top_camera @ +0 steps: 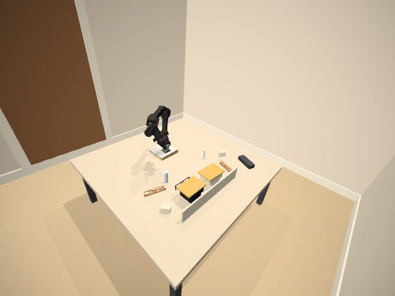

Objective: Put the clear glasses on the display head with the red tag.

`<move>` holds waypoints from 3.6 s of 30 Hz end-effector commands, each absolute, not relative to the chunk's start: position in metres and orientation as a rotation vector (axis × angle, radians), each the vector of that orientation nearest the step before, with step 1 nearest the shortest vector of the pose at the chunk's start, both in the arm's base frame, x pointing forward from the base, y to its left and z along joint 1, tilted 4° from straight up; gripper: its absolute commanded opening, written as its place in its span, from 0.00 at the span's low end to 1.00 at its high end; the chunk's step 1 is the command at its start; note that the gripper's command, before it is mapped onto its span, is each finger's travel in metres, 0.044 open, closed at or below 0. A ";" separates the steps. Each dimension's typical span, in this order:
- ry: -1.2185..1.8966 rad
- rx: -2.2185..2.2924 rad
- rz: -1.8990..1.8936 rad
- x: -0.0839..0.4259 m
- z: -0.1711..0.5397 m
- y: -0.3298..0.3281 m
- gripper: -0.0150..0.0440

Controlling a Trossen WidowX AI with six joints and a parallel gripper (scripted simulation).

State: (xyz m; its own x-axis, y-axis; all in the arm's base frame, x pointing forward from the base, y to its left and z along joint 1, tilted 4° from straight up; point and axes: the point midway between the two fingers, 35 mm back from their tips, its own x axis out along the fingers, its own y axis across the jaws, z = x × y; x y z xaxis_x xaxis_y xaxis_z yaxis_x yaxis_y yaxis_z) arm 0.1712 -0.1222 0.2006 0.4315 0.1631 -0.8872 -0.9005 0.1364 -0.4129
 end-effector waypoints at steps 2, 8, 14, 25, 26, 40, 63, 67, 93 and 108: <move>0.733 -1.305 0.932 0.166 0.205 -0.122 0.25; 0.656 -1.471 0.975 0.160 0.208 -0.123 0.25; 0.588 -1.620 1.008 0.154 0.212 -0.124 0.25; 0.611 -1.576 1.005 0.156 0.210 -0.125 0.25; 0.611 -1.576 1.005 0.156 0.210 -0.125 0.25; 0.611 -1.576 1.005 0.156 0.210 -0.125 0.25; 0.661 -1.428 1.118 0.184 0.196 -0.108 0.25; 0.684 -1.390 1.148 0.192 0.192 -0.101 0.25; 0.898 -1.223 1.288 0.241 0.163 -0.042 0.25; 1.045 -1.197 1.304 0.261 0.146 0.005 0.25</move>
